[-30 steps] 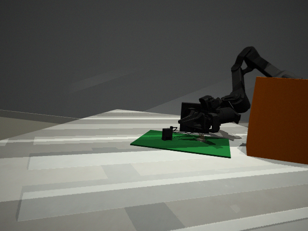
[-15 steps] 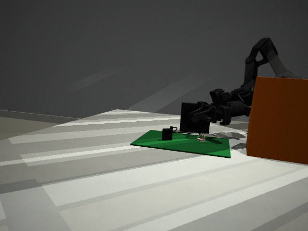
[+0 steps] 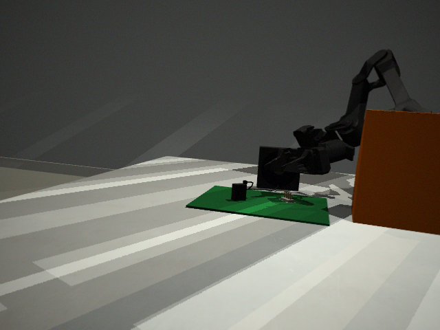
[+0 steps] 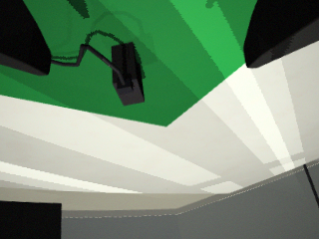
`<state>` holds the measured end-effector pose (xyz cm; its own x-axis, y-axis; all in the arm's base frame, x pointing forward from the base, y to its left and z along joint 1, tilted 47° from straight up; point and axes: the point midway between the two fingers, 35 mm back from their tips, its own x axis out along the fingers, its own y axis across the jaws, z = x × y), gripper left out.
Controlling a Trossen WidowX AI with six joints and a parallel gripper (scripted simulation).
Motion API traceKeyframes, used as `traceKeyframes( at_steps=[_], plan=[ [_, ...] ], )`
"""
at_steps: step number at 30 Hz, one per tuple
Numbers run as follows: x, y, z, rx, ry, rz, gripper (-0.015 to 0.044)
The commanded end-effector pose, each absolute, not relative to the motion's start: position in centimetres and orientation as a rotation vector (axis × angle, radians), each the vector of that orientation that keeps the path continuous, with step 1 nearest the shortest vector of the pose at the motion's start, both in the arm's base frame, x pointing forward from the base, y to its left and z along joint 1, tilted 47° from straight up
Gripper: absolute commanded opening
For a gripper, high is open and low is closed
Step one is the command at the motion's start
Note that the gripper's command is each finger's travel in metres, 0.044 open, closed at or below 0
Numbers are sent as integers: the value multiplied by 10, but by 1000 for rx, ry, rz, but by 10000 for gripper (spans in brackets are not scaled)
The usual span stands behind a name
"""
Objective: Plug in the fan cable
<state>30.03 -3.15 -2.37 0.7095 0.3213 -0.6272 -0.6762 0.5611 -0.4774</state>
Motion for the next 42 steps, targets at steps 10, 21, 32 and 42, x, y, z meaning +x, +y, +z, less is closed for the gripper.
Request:
traceKeyframes(
  at_steps=[10,21,32,42],
  plan=[
    [309,-25,-46,-667,744,610,440],
    [313,-20,-59,-616,942,577,440],
    [314,-14,-67,-599,1129,520,440],
    [313,-9,-68,-615,1285,448,440]
  ],
)
